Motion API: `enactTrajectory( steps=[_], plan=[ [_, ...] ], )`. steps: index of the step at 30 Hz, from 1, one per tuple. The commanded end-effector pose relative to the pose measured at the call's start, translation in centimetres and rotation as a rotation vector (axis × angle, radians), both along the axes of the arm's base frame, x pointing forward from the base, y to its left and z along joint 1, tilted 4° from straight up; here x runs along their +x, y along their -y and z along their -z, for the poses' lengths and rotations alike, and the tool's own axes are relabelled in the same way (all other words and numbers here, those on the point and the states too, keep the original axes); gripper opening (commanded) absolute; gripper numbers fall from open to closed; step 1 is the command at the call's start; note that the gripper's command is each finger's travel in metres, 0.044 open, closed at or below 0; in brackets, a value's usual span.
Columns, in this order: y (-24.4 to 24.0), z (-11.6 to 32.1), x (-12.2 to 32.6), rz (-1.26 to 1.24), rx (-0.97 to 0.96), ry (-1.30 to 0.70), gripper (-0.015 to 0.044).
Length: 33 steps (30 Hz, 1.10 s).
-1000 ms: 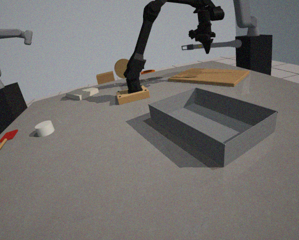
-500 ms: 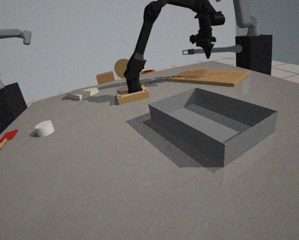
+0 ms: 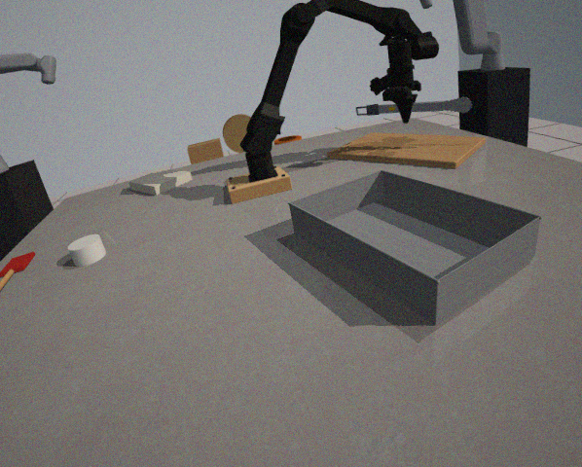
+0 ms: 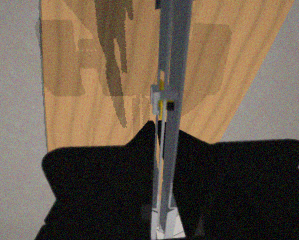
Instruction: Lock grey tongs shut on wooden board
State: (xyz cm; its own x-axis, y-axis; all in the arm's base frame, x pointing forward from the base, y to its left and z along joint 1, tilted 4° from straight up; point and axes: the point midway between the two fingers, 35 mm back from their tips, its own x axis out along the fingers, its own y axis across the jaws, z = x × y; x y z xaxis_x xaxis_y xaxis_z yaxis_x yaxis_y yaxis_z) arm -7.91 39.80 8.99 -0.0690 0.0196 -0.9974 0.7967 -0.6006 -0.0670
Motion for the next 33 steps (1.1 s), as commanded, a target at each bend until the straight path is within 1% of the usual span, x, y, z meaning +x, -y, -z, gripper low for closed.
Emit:
enactTrajectory(
  steps=[1,13,18,33],
  plan=[
    [0.2,0.9,-0.1,0.003,-0.005,-0.002,-0.015],
    [0.3,2.8,-0.2,0.003,-0.005,-0.002,-0.015],
    [0.3,2.9,-0.2,0.003,-0.005,-0.002,-0.015],
    [0.2,2.6,-0.2,-0.001,-0.003,0.0,0.0244]
  ],
)
